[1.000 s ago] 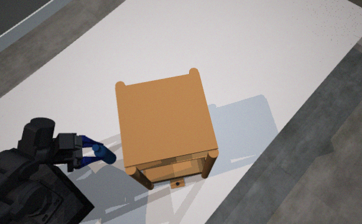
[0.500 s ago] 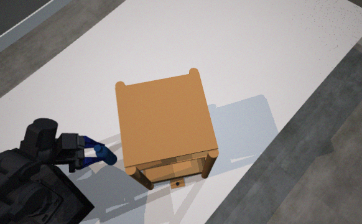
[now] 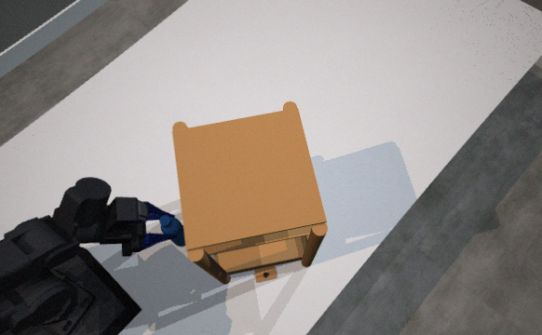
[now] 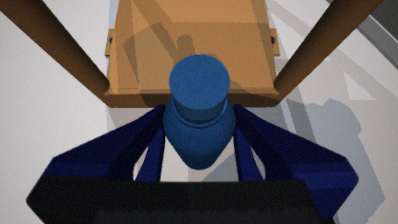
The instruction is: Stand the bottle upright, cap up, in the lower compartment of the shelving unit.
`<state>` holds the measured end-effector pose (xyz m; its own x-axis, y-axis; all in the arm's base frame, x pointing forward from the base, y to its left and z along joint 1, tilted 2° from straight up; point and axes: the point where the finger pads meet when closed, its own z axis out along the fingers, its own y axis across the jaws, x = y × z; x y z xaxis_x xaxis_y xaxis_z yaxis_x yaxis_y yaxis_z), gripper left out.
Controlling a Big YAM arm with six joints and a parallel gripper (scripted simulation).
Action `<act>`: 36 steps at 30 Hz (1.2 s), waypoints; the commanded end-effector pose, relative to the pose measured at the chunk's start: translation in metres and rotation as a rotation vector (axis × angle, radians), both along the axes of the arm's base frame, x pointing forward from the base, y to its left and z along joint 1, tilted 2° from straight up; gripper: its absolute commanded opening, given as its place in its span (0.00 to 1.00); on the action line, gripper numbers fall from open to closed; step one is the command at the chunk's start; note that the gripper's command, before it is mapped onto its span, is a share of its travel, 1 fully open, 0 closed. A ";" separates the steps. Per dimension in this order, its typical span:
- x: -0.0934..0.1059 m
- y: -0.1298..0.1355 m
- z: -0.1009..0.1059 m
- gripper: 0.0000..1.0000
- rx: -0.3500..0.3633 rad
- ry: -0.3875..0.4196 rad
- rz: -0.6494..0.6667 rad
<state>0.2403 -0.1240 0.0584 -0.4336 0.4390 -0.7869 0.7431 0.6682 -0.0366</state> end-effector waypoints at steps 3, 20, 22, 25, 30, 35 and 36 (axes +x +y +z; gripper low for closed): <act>0.042 -0.016 0.030 0.26 -0.032 -0.090 0.007; 0.042 -0.016 0.030 0.26 -0.032 -0.090 0.007; 0.042 -0.016 0.030 0.26 -0.032 -0.090 0.007; 0.042 -0.016 0.030 0.26 -0.032 -0.090 0.007; 0.042 -0.016 0.030 0.26 -0.031 -0.091 0.006; 0.044 -0.018 0.031 0.26 -0.032 -0.091 0.006; 0.046 -0.019 0.032 0.26 -0.032 -0.091 0.006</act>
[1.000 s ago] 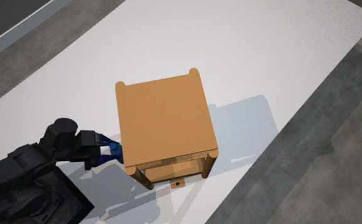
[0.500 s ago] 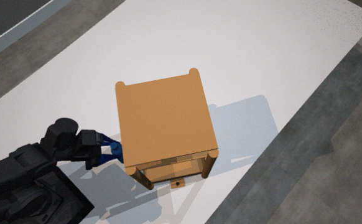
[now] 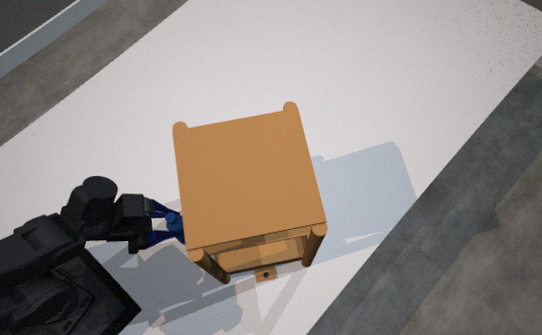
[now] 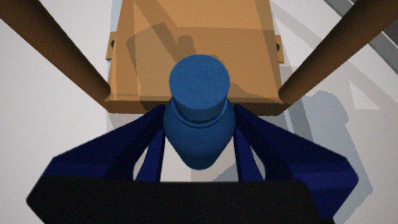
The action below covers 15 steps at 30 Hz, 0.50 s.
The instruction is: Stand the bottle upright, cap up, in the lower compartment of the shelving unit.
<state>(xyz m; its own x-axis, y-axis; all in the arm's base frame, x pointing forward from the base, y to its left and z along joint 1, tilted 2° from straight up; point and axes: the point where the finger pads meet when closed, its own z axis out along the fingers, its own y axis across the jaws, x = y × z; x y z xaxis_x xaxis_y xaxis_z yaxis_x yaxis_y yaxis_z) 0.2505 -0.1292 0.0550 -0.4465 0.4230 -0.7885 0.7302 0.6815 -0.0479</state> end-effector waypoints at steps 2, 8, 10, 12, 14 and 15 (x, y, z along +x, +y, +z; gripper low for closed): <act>0.039 -0.016 0.037 0.26 -0.022 -0.097 -0.012; 0.042 -0.017 0.038 0.26 -0.022 -0.096 -0.011; 0.042 -0.017 0.038 0.26 -0.022 -0.096 -0.011; 0.042 -0.017 0.038 0.26 -0.022 -0.096 -0.011; 0.042 -0.017 0.038 0.26 -0.022 -0.096 -0.011; 0.042 -0.017 0.038 0.26 -0.022 -0.096 -0.011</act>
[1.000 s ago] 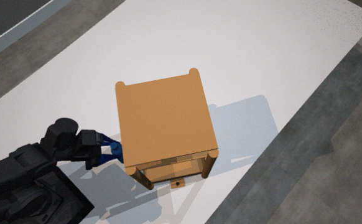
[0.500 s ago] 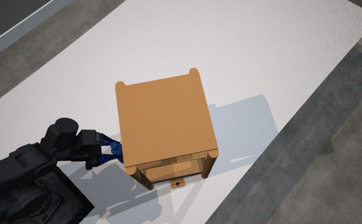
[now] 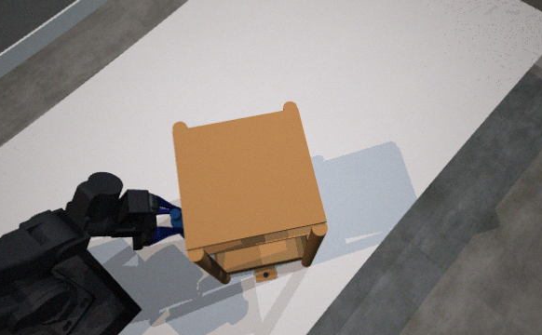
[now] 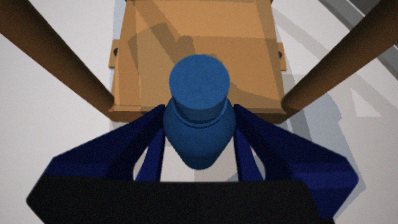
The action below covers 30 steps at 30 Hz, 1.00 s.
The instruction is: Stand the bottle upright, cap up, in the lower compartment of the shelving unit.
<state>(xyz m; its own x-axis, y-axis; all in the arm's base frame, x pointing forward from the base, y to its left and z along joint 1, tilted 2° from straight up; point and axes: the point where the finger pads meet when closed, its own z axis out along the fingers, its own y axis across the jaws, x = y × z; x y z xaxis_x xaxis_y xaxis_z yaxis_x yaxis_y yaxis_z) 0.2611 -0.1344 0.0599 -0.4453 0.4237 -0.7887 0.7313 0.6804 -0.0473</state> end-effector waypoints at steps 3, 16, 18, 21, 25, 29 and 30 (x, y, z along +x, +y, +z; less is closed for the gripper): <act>0.031 -0.012 0.033 0.26 -0.022 -0.096 -0.010; 0.032 -0.013 0.033 0.26 -0.022 -0.096 -0.011; 0.034 -0.015 0.033 0.26 -0.022 -0.096 -0.011; 0.038 -0.020 0.032 0.26 -0.024 -0.095 -0.010; 0.042 -0.025 0.032 0.26 -0.025 -0.094 -0.010; 0.050 -0.035 0.031 0.26 -0.027 -0.093 -0.010; 0.051 -0.037 0.031 0.26 -0.027 -0.092 -0.010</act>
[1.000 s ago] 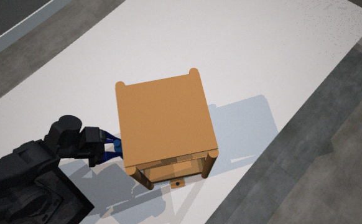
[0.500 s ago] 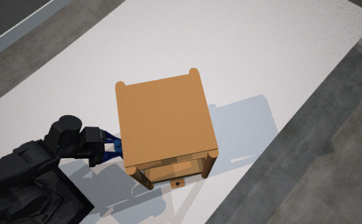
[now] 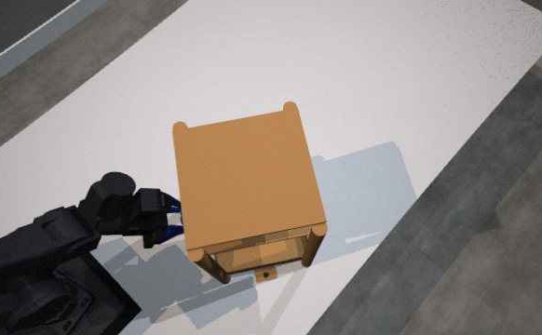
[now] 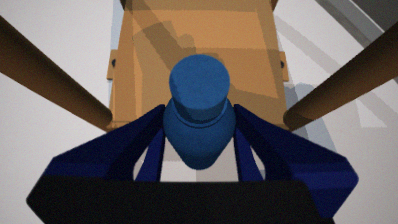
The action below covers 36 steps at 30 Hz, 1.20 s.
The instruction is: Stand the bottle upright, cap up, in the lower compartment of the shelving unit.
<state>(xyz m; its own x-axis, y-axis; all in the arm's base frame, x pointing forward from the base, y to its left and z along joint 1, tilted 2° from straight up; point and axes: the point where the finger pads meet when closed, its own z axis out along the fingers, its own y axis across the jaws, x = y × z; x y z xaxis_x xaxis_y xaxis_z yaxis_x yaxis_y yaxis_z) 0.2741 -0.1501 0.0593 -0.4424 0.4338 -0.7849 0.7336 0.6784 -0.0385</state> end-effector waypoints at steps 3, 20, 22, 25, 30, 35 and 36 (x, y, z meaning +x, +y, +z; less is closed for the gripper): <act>0.042 -0.027 0.031 0.26 -0.039 -0.089 -0.007; 0.044 -0.029 0.030 0.26 -0.037 -0.091 -0.010; 0.044 -0.029 0.030 0.26 -0.036 -0.091 -0.010; 0.044 -0.029 0.030 0.26 -0.036 -0.092 -0.011; 0.044 -0.029 0.030 0.26 -0.036 -0.092 -0.011; 0.045 -0.031 0.030 0.26 -0.037 -0.090 -0.010; 0.046 -0.032 0.030 0.26 -0.038 -0.090 -0.009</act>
